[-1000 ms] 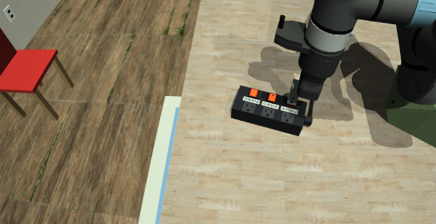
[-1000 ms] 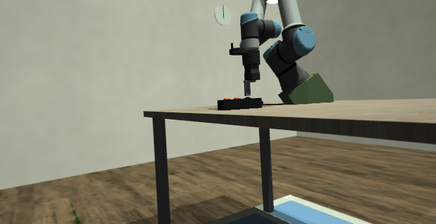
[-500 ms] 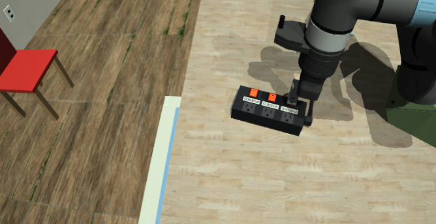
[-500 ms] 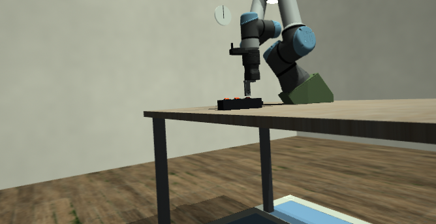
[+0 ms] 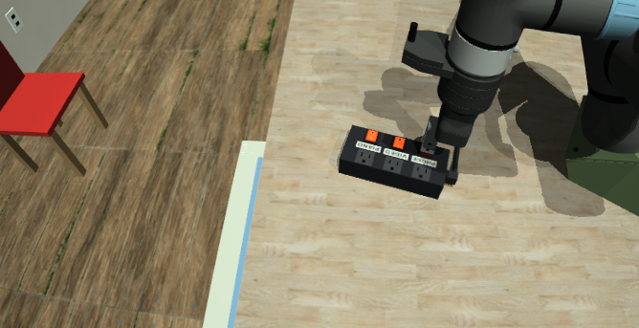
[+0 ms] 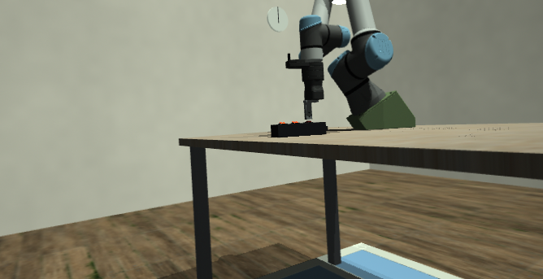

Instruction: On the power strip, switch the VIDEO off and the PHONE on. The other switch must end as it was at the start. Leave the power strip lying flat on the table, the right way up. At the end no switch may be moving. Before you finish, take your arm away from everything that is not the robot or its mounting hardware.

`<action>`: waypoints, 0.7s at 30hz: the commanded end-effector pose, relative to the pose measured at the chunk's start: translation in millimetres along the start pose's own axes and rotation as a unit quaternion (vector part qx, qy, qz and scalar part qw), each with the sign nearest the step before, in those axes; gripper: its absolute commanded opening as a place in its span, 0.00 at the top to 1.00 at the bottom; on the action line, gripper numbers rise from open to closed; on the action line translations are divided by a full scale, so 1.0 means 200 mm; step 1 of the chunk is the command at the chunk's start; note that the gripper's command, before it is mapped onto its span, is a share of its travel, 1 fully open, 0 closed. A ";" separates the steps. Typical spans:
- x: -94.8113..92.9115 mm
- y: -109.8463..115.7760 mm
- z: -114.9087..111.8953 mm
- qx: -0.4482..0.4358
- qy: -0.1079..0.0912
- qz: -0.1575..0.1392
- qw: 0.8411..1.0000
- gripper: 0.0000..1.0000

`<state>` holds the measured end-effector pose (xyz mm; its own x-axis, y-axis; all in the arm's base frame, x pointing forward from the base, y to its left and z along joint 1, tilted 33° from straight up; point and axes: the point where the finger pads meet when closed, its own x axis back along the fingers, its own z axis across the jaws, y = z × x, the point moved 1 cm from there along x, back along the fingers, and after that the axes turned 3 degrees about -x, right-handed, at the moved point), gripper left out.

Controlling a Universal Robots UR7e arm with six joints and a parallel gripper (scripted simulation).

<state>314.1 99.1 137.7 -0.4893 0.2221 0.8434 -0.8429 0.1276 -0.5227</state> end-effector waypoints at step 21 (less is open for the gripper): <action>-0.01 0.00 0.00 0.000 0.000 0.000 1.000 1.00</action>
<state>314.9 98.7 136.4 -0.4893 0.2221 0.8434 -0.8429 0.1276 -0.5227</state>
